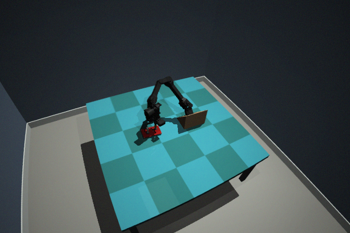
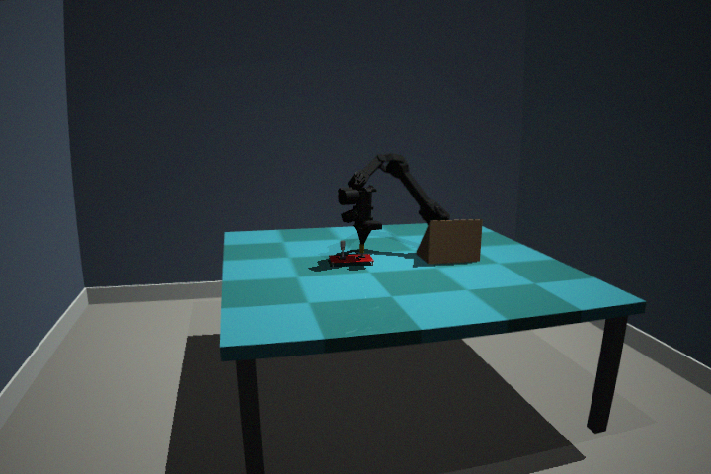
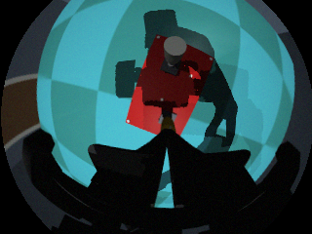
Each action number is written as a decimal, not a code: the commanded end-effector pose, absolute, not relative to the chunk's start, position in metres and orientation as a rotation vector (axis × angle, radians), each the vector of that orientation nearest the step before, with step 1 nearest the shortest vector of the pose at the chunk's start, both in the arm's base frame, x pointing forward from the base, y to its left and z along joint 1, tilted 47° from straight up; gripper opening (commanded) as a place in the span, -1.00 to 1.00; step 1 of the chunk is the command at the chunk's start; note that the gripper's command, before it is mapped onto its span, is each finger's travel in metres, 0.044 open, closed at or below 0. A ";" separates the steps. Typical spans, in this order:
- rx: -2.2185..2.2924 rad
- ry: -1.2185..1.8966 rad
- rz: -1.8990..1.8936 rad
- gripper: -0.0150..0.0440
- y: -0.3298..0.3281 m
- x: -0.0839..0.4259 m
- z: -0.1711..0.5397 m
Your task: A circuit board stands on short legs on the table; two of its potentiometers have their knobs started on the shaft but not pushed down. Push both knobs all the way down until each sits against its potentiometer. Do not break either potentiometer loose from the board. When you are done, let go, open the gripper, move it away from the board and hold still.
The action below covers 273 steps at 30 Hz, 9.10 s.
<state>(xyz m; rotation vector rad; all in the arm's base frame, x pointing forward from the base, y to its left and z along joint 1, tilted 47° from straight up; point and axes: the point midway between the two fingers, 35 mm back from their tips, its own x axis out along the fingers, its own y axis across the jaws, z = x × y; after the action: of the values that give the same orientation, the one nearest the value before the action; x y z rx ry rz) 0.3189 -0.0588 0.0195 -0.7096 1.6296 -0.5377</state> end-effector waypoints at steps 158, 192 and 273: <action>-0.694 1.651 -0.569 -0.40 -0.055 0.322 0.030; -1.113 1.755 -0.032 -0.49 -0.035 0.357 0.033; -2.332 0.959 2.765 -0.49 -0.027 0.409 0.042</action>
<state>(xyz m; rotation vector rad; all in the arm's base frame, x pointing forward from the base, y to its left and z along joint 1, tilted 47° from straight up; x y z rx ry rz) 0.4079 -0.0281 0.0408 1.5950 -0.6675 -1.8811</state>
